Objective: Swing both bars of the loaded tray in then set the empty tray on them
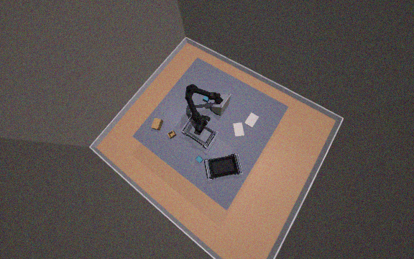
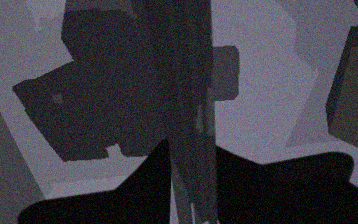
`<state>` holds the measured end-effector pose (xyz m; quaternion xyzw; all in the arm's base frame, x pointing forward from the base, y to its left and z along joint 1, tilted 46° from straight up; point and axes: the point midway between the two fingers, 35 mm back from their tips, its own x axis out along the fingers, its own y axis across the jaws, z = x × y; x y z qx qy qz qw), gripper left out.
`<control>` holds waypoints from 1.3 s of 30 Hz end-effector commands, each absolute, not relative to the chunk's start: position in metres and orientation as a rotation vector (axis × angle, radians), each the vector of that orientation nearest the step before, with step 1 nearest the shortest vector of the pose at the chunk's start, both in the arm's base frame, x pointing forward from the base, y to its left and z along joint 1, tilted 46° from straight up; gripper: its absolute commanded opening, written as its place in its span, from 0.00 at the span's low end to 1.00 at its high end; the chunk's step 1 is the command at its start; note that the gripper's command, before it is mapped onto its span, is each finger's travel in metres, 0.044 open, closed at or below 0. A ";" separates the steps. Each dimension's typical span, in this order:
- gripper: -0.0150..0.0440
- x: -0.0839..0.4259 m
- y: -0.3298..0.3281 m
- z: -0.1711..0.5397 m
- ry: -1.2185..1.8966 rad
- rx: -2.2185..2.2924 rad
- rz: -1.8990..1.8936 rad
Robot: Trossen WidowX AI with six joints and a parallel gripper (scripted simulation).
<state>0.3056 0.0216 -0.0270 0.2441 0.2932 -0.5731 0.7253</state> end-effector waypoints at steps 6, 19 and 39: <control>0.25 0.298 0.015 -0.031 0.666 0.512 -1.288; 0.25 0.298 0.015 -0.031 0.666 0.512 -1.288; 0.25 0.298 0.015 -0.031 0.666 0.512 -1.288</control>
